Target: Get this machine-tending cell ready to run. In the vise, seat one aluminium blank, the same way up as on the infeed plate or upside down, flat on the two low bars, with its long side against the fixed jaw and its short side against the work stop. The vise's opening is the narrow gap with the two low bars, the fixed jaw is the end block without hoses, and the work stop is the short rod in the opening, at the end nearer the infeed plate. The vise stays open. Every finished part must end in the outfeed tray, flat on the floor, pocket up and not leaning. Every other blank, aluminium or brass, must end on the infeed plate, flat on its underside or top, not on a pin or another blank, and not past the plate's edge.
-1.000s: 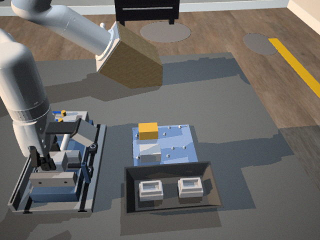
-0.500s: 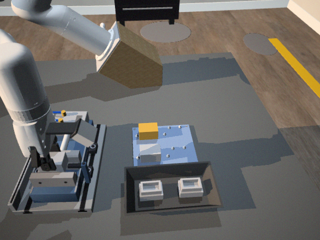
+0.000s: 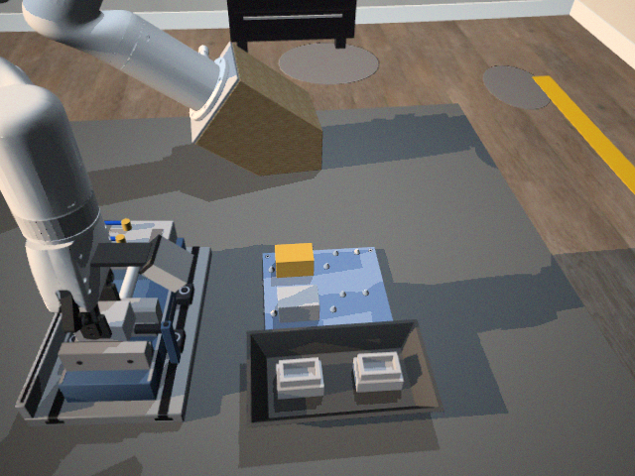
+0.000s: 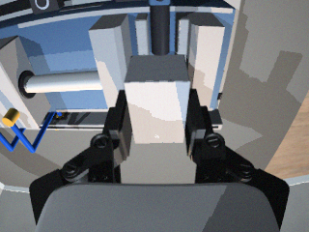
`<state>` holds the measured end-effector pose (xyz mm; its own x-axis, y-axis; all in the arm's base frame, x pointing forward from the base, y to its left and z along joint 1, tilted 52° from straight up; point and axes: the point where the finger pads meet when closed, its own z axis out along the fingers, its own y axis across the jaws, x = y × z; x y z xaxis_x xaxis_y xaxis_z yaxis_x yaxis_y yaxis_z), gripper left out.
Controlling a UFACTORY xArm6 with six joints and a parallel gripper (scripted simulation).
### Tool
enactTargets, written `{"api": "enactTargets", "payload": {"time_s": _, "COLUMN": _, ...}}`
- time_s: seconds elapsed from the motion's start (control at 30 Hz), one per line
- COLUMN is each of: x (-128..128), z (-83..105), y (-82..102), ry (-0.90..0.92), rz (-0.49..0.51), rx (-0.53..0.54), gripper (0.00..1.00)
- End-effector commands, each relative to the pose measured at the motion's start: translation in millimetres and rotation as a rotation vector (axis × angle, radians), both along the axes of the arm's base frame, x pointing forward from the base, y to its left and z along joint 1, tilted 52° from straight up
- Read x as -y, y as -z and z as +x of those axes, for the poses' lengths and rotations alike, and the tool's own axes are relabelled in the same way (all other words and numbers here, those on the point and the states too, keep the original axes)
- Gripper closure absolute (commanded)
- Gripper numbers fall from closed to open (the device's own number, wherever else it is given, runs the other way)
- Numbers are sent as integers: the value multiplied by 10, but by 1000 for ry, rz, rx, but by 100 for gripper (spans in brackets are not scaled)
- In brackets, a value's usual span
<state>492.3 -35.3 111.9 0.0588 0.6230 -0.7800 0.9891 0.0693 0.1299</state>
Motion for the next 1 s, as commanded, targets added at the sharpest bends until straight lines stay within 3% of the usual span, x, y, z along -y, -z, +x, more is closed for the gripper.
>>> {"api": "enactTargets", "payload": {"time_s": 0.0, "x": -12, "z": 9, "y": -9, "ry": -2, "rz": 1, "rx": 3, "gripper": 100}}
{"api": "enactTargets", "payload": {"time_s": 0.97, "x": -41, "z": 29, "y": 24, "ry": -2, "rz": 1, "rx": 3, "gripper": 100}}
